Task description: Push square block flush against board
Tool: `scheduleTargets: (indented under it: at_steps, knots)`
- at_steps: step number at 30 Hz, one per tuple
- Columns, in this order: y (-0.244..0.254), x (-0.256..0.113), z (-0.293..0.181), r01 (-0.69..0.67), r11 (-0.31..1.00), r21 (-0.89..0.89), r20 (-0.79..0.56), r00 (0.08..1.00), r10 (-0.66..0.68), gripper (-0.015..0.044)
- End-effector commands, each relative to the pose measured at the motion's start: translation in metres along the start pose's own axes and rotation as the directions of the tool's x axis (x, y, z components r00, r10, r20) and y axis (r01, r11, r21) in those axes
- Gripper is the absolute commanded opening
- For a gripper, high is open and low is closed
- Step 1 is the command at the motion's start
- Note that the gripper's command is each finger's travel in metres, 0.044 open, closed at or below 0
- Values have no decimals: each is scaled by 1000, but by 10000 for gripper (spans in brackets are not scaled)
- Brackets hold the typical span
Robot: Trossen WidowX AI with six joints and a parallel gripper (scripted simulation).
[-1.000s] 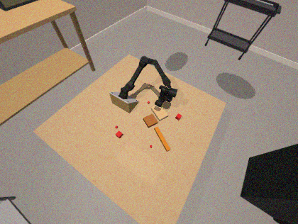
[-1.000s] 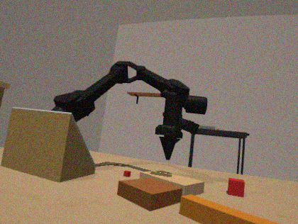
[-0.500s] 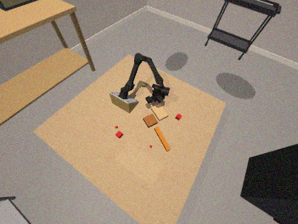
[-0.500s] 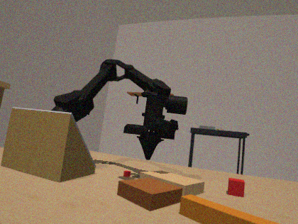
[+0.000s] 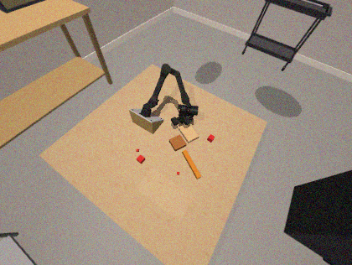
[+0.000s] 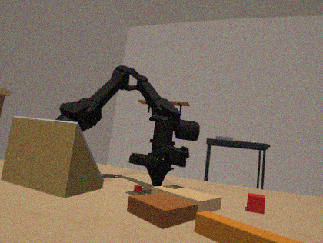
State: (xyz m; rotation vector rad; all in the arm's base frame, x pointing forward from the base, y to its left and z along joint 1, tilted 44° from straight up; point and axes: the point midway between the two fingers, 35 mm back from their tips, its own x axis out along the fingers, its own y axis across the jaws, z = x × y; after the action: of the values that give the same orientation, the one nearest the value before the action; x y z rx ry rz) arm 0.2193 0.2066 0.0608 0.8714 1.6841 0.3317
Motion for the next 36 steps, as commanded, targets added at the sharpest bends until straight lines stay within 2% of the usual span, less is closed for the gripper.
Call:
scheduleTargets:
  at_steps: [1,36]
  knots:
    - [-1,5,1,4,1000,5,1,1000,-4,0]
    - [-1,5,30,5,1000,4,2,1000,-5,0]
